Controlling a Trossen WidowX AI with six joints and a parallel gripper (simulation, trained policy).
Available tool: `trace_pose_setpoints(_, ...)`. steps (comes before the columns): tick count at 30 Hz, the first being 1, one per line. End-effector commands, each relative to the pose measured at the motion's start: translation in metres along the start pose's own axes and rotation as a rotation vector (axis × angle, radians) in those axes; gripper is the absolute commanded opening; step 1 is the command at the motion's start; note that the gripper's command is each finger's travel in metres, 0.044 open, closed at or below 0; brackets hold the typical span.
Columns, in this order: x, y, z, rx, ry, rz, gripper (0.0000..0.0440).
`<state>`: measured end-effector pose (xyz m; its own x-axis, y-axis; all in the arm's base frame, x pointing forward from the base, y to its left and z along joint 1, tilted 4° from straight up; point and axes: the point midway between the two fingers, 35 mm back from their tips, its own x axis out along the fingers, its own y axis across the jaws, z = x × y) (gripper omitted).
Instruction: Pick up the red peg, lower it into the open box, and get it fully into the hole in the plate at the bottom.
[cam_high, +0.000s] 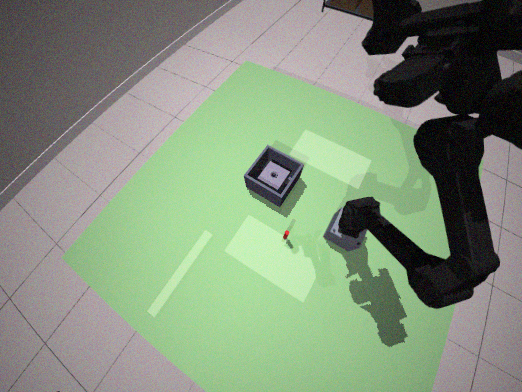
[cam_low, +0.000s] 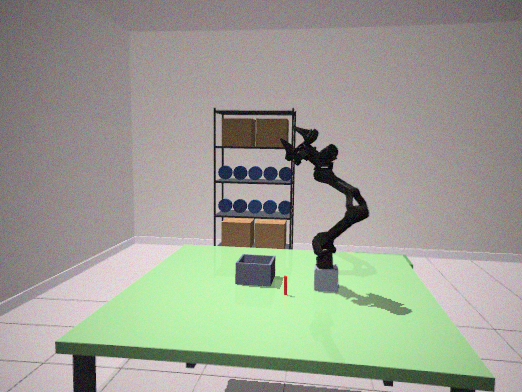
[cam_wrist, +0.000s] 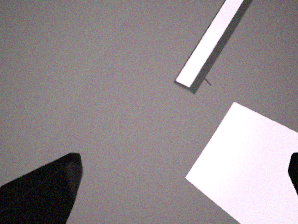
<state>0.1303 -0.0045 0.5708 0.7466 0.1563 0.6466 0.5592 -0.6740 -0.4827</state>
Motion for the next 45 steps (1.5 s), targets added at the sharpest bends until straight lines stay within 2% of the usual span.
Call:
trace_pose_setpoints(1,0.004,0.011,-0.007,0.113,0.026,0.017,0.0440)
trace_pose_setpoints(12,0.016,0.052,-0.018,0.480,0.098,0.086,0.0440)
trace_pose_setpoints(23,0.027,0.100,-0.012,0.838,0.165,0.190,0.0440)
trace_pose_setpoints(34,0.035,0.149,0.013,1.180,0.237,0.333,0.0440)
trace_pose_setpoints(45,0.037,0.194,0.056,1.497,0.322,0.520,0.0440)
